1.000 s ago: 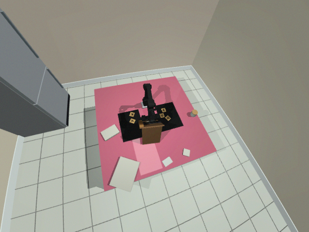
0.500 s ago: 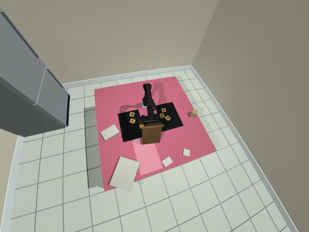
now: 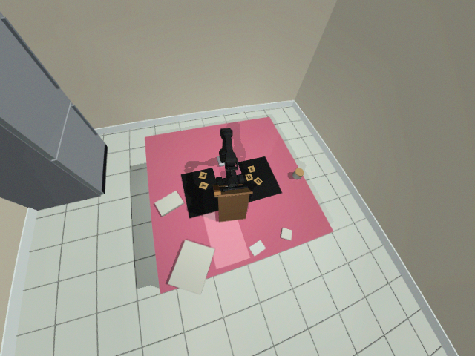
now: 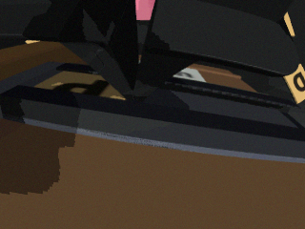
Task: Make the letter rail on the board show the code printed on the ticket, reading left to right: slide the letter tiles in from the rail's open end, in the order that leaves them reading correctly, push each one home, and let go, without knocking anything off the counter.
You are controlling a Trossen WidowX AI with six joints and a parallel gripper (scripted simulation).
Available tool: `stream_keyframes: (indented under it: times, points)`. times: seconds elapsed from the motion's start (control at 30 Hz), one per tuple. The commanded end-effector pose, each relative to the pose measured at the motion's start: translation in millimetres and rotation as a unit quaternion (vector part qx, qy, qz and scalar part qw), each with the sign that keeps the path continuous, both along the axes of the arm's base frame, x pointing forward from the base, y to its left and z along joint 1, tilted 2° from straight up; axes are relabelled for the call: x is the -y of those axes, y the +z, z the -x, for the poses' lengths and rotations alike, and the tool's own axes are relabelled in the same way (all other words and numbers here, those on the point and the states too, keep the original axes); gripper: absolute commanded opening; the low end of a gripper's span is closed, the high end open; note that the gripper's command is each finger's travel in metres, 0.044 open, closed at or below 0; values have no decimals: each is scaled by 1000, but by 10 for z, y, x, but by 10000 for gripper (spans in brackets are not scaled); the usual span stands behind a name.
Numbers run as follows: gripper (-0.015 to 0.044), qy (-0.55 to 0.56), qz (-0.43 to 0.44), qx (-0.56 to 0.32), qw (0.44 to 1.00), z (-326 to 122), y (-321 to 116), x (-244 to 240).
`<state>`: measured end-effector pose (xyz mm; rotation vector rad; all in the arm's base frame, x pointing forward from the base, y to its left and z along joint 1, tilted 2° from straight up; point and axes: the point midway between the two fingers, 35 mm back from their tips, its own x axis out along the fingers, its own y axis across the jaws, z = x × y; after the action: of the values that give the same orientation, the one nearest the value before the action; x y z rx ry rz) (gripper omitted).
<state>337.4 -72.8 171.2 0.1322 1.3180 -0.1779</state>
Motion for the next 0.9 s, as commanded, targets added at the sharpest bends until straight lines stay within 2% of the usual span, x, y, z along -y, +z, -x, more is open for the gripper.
stream_keyframes:
  times: [0.0, 0.87]
  points:
    - [0, 2, -1, 0, 1000, 8, 1, 11]
    - [0, 2, -1, -1, 1000, 143, 110, -23]
